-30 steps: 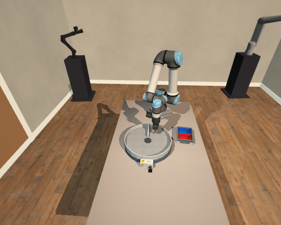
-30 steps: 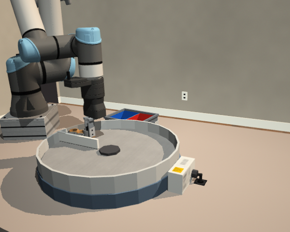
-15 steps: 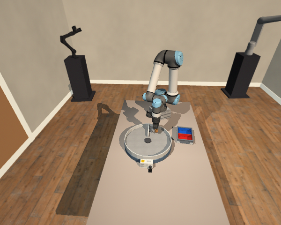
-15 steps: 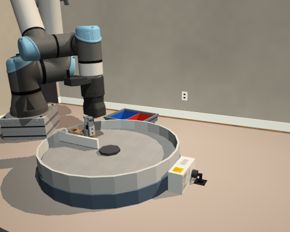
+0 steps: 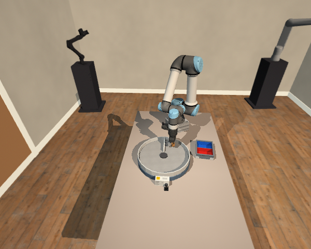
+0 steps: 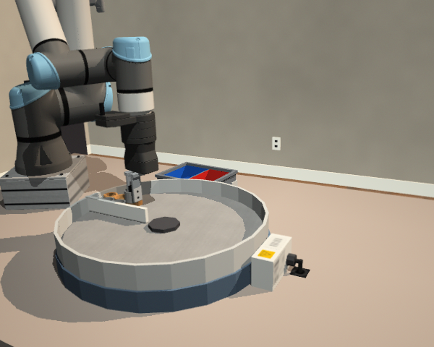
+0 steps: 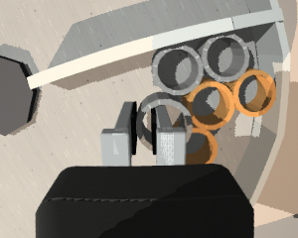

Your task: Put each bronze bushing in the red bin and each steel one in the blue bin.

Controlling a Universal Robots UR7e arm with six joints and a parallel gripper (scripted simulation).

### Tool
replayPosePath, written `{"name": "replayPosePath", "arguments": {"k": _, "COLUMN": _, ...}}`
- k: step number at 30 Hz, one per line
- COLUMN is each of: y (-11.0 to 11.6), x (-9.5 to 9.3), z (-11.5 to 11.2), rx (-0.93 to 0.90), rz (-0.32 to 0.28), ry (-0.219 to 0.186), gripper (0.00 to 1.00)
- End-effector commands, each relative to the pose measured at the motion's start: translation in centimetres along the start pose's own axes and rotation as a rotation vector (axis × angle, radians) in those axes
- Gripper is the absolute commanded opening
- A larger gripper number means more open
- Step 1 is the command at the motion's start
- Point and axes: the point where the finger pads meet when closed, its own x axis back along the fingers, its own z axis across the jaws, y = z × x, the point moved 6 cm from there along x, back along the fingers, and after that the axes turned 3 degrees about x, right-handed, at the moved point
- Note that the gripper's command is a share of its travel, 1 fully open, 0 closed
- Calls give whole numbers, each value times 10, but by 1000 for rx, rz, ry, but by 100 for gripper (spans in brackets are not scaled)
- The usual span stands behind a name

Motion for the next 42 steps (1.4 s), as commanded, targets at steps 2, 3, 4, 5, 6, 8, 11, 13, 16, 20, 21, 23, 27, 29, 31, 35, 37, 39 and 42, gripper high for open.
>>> {"name": "replayPosePath", "arguments": {"k": 2, "y": 0, "x": 3, "z": 0, "rx": 0, "rz": 0, "ry": -1, "gripper": 0}}
{"name": "replayPosePath", "arguments": {"k": 3, "y": 0, "x": 3, "z": 0, "rx": 0, "rz": 0, "ry": -1, "gripper": 0}}
{"name": "replayPosePath", "arguments": {"k": 4, "y": 0, "x": 3, "z": 0, "rx": 0, "rz": 0, "ry": -1, "gripper": 0}}
{"name": "replayPosePath", "arguments": {"k": 5, "y": 0, "x": 3, "z": 0, "rx": 0, "rz": 0, "ry": -1, "gripper": 0}}
{"name": "replayPosePath", "arguments": {"k": 6, "y": 0, "x": 3, "z": 0, "rx": 0, "rz": 0, "ry": -1, "gripper": 0}}
{"name": "replayPosePath", "arguments": {"k": 8, "y": 0, "x": 3, "z": 0, "rx": 0, "rz": 0, "ry": -1, "gripper": 0}}
{"name": "replayPosePath", "arguments": {"k": 11, "y": 0, "x": 3, "z": 0, "rx": 0, "rz": 0, "ry": -1, "gripper": 0}}
{"name": "replayPosePath", "arguments": {"k": 13, "y": 0, "x": 4, "z": 0, "rx": 0, "rz": 0, "ry": -1, "gripper": 0}}
{"name": "replayPosePath", "arguments": {"k": 16, "y": 0, "x": 6, "z": 0, "rx": 0, "rz": 0, "ry": -1, "gripper": 0}}
{"name": "replayPosePath", "arguments": {"k": 20, "y": 0, "x": 6, "z": 0, "rx": 0, "rz": 0, "ry": -1, "gripper": 0}}
{"name": "replayPosePath", "arguments": {"k": 21, "y": 0, "x": 7, "z": 0, "rx": 0, "rz": 0, "ry": -1, "gripper": 0}}
{"name": "replayPosePath", "arguments": {"k": 23, "y": 0, "x": 8, "z": 0, "rx": 0, "rz": 0, "ry": -1, "gripper": 0}}
{"name": "replayPosePath", "arguments": {"k": 27, "y": 0, "x": 9, "z": 0, "rx": 0, "rz": 0, "ry": -1, "gripper": 0}}
{"name": "replayPosePath", "arguments": {"k": 29, "y": 0, "x": 9, "z": 0, "rx": 0, "rz": 0, "ry": -1, "gripper": 0}}
{"name": "replayPosePath", "arguments": {"k": 31, "y": 0, "x": 9, "z": 0, "rx": 0, "rz": 0, "ry": -1, "gripper": 0}}
{"name": "replayPosePath", "arguments": {"k": 35, "y": 0, "x": 20, "z": 0, "rx": 0, "rz": 0, "ry": -1, "gripper": 0}}
{"name": "replayPosePath", "arguments": {"k": 37, "y": 0, "x": 31, "z": 0, "rx": 0, "rz": 0, "ry": -1, "gripper": 0}}
{"name": "replayPosePath", "arguments": {"k": 39, "y": 0, "x": 37, "z": 0, "rx": 0, "rz": 0, "ry": -1, "gripper": 0}}
{"name": "replayPosePath", "arguments": {"k": 42, "y": 0, "x": 43, "z": 0, "rx": 0, "rz": 0, "ry": -1, "gripper": 0}}
